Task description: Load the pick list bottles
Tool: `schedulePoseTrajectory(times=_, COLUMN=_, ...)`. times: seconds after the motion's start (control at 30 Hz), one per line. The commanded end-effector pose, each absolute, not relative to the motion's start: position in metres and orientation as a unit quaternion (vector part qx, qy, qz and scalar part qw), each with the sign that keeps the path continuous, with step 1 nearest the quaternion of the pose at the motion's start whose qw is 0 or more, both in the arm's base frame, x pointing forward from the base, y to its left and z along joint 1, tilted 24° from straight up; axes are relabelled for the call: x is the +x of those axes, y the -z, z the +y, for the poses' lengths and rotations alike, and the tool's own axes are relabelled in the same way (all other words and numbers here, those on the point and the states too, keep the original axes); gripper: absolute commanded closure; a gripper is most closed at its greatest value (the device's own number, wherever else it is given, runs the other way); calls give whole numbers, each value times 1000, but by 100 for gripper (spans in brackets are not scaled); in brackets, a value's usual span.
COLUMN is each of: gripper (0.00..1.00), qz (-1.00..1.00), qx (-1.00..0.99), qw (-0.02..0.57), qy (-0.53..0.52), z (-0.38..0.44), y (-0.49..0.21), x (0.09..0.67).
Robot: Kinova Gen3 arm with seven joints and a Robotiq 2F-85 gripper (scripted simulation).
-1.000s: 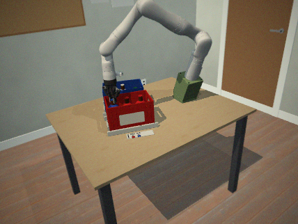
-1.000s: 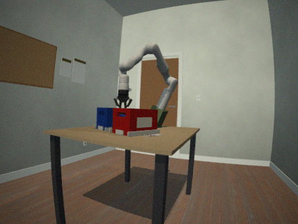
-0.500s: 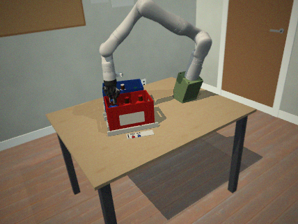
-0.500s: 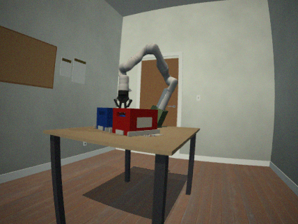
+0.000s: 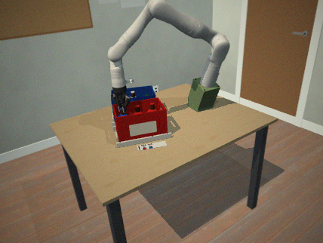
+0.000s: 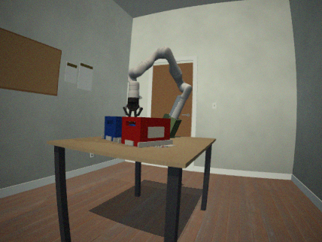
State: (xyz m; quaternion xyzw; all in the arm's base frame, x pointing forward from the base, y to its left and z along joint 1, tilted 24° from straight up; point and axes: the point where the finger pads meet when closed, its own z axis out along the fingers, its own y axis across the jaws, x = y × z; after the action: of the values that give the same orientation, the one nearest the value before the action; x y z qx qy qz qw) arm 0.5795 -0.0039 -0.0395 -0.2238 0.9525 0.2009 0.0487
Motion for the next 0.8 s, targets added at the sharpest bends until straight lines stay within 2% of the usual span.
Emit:
schedulePoseTrajectory(times=0.0, gripper=90, qz=953, qx=-224, qw=50, qy=-200, z=-5, y=38, x=580)
schedulePoseTrajectory(times=0.7, gripper=90, qz=953, qx=-224, qw=50, qy=-200, z=-5, y=38, x=580)
schedulePoseTrajectory(times=0.73, gripper=33, qz=953, qx=-224, qw=50, qy=-200, z=-3, y=42, x=580)
schedulePoseTrajectory(times=0.77, gripper=33, qz=953, qx=-224, qw=50, qy=-200, z=-3, y=42, x=580)
